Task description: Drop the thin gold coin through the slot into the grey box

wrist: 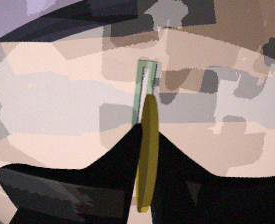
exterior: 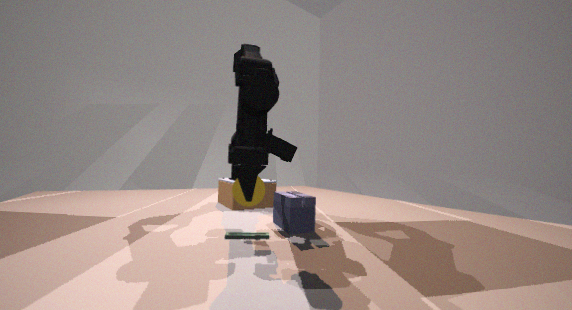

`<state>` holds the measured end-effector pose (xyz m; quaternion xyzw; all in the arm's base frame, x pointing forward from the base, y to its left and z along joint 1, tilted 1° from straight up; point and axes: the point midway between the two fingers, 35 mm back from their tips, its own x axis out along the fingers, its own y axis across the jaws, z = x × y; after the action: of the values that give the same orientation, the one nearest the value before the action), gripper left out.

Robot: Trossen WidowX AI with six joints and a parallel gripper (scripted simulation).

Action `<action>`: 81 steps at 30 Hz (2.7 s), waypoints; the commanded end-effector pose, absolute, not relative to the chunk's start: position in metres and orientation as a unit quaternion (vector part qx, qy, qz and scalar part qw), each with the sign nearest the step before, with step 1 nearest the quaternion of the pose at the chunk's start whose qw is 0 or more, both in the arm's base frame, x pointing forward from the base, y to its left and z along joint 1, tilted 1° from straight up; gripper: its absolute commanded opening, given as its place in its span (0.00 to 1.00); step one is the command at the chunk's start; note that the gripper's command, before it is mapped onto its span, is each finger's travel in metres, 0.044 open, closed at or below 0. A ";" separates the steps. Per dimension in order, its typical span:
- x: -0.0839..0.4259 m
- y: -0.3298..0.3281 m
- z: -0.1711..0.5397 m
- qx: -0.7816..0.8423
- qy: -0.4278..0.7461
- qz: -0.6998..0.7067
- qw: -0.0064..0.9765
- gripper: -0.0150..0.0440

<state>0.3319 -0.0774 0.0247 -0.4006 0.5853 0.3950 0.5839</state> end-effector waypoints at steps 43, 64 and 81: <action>0.336 -0.073 0.061 -0.075 0.698 0.064 0.709 0.25; 0.335 -0.055 0.061 0.028 0.700 -0.036 0.713 0.25; 0.326 -0.012 0.060 0.030 0.700 -0.035 0.713 0.25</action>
<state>0.3289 -0.0182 0.0604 0.0288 0.7005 -0.0327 0.7123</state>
